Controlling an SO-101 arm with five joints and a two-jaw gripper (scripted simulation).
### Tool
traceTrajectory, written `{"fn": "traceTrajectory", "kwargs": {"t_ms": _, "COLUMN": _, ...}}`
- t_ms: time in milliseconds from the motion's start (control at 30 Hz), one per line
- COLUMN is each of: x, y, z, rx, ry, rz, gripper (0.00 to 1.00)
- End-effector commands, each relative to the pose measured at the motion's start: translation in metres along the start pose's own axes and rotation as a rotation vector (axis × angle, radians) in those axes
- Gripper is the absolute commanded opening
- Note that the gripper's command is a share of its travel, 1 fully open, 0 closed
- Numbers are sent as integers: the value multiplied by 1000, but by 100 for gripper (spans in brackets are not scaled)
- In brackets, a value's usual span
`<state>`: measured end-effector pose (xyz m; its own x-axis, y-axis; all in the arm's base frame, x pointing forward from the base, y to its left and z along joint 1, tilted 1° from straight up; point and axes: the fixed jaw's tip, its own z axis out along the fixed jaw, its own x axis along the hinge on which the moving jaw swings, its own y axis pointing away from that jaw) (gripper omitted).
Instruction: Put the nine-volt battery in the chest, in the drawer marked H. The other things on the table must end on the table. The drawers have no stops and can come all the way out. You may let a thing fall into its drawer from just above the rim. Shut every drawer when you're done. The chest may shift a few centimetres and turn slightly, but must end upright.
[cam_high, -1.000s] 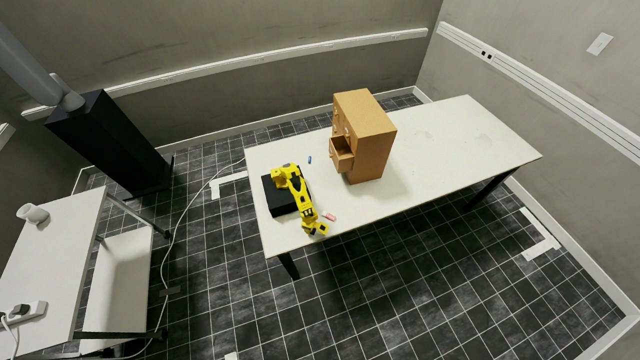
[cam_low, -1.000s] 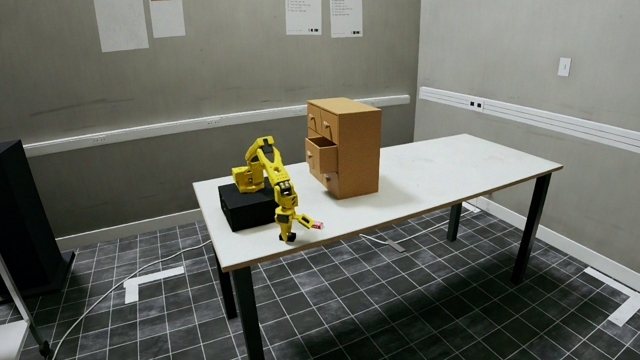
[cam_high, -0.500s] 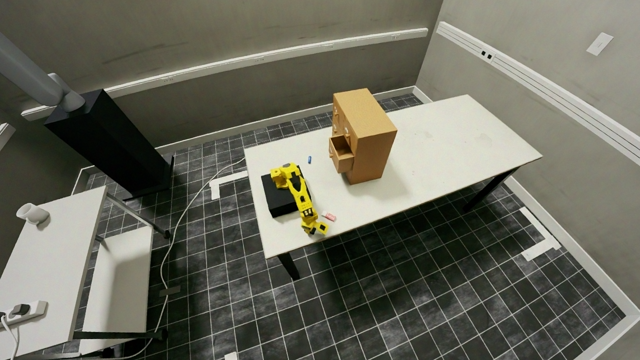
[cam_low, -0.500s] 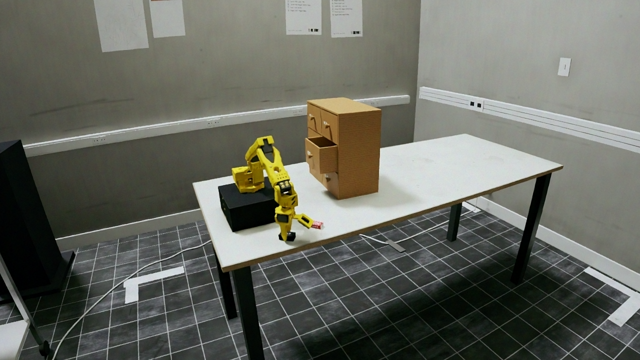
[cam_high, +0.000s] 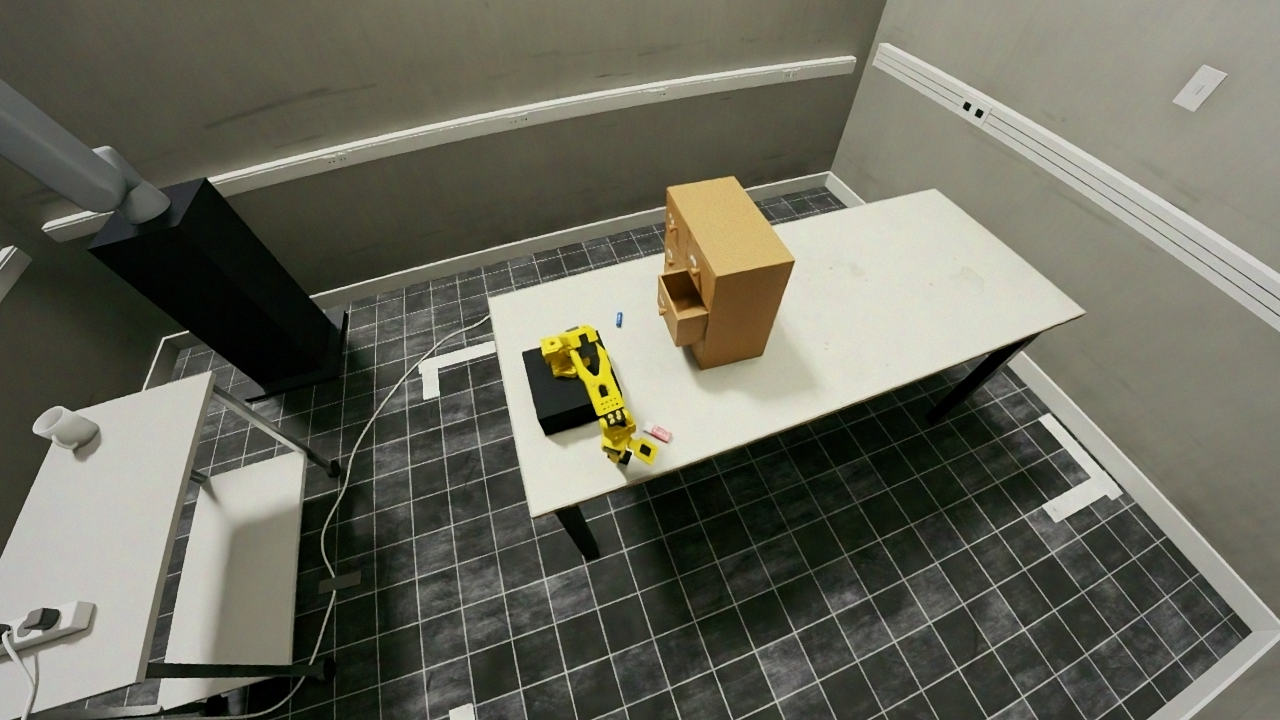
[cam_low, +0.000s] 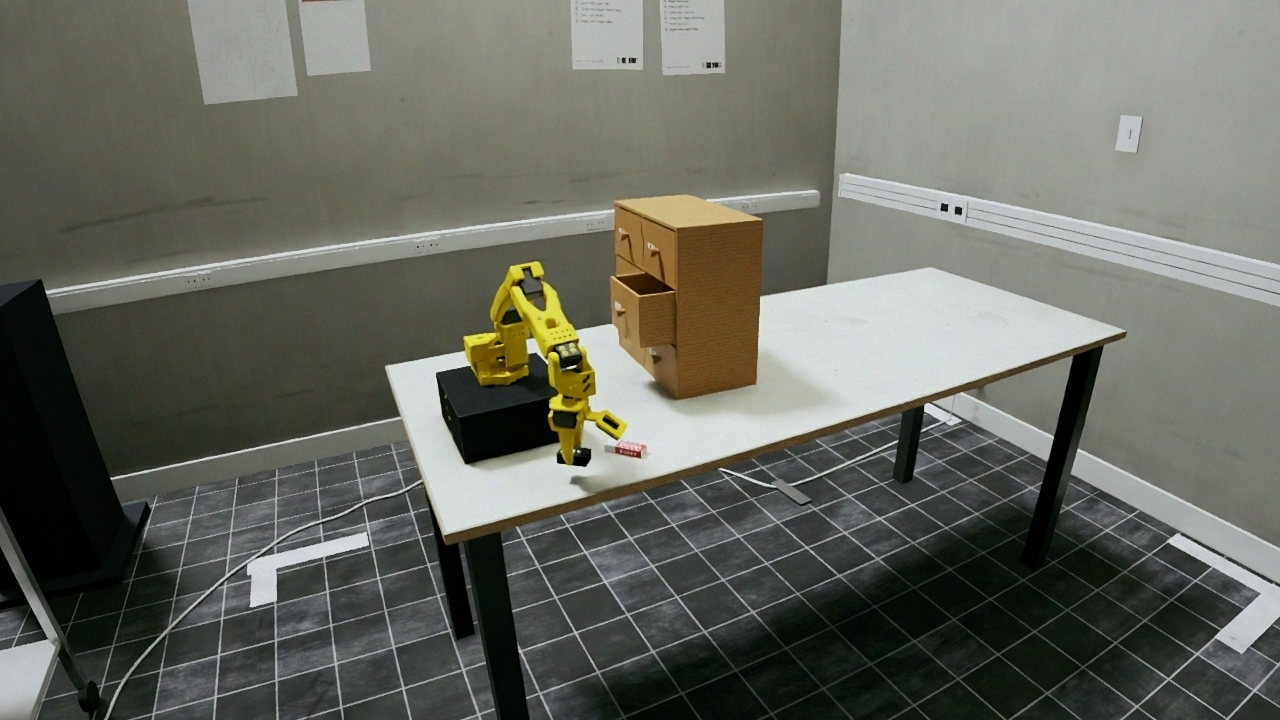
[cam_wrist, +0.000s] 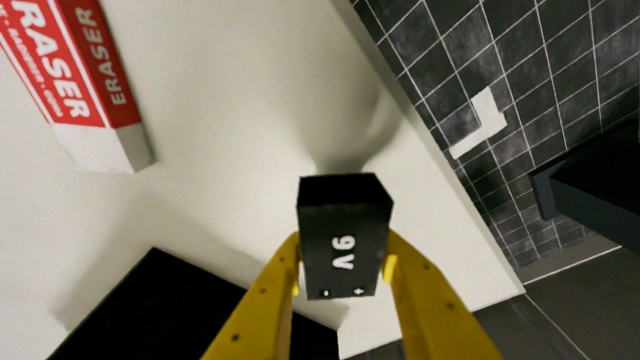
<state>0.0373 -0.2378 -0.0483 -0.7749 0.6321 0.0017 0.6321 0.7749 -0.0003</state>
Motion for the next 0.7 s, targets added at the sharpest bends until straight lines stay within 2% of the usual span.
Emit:
{"fn": "traceTrajectory", "kwargs": {"t_ms": 0, "x": 0, "y": 0, "z": -13, "rx": 7, "ry": -9, "rz": -2, "gripper": 0}}
{"fn": "traceTrajectory", "kwargs": {"t_ms": 133, "x": 1, "y": 0, "z": -23, "rx": 7, "ry": -9, "rz": -2, "gripper": 0}}
{"fn": "traceTrajectory", "kwargs": {"t_ms": 400, "x": 1, "y": 0, "z": -23, "rx": 7, "ry": -9, "rz": -2, "gripper": 0}}
{"fn": "traceTrajectory", "kwargs": {"t_ms": 667, "x": -2, "y": 24, "z": -24, "rx": 5, "ry": -10, "rz": 116, "gripper": 0}}
